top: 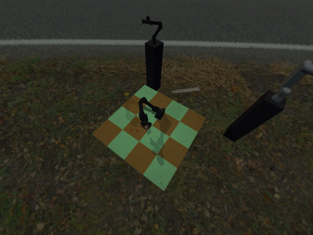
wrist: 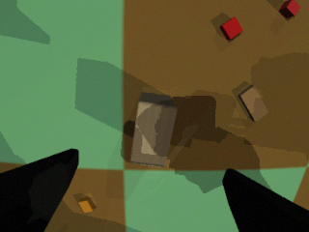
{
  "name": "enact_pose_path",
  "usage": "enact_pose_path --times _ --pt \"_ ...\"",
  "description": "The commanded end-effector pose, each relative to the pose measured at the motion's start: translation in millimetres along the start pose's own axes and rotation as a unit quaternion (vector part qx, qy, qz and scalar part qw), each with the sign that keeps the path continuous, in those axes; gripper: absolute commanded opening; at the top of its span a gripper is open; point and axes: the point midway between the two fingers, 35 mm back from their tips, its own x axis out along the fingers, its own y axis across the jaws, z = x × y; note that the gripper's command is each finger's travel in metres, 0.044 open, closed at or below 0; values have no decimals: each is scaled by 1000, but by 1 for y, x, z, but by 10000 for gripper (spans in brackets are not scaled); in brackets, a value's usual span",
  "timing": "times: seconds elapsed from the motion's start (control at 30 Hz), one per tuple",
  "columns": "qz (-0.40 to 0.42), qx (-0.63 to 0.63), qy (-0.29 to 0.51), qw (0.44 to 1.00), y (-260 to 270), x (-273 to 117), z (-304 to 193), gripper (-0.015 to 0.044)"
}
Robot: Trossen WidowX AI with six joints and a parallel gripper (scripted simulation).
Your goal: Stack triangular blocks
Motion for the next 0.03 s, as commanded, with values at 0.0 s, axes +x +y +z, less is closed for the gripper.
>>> enact_pose_path --times 0.0 --pt "0 -2 -1 1000 0 0 0 440"
